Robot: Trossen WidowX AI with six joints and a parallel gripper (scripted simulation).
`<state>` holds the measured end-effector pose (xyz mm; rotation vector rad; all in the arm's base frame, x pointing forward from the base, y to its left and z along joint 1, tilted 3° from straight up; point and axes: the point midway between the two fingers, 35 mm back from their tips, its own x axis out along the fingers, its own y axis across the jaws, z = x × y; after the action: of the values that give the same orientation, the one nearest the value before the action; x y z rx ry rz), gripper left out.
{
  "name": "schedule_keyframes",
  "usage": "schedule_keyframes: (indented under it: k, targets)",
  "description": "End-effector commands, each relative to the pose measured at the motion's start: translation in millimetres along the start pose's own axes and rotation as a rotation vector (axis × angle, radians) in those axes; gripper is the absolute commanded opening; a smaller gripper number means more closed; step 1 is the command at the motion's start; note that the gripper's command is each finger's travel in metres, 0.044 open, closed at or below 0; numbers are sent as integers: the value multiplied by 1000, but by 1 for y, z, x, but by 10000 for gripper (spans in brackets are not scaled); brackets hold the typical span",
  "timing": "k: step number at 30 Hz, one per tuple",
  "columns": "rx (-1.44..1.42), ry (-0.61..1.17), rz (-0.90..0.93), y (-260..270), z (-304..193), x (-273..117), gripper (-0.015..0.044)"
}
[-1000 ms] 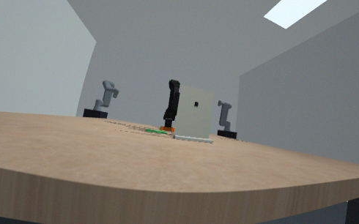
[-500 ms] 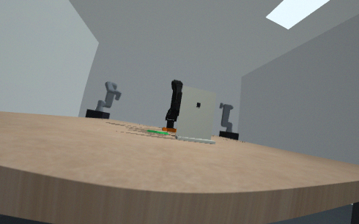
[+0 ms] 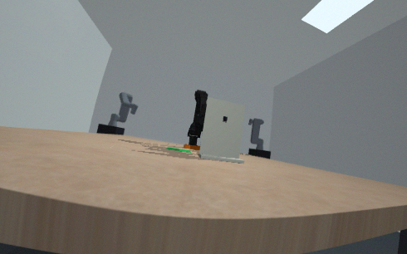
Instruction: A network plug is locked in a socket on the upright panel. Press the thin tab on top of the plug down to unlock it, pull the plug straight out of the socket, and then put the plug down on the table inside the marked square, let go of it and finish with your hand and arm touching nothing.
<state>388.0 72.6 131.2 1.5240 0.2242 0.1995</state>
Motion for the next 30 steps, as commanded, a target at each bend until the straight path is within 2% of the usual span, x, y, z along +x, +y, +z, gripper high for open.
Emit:
schedule_keyframes:
  k: [1, 15, 30]
  targets:
    - [3, 4, -7, -2, 0, 2, 90]
    - [3, 4, -7, -2, 0, 2, 0]
    - [3, 4, -7, -3, -1, -4, 0]
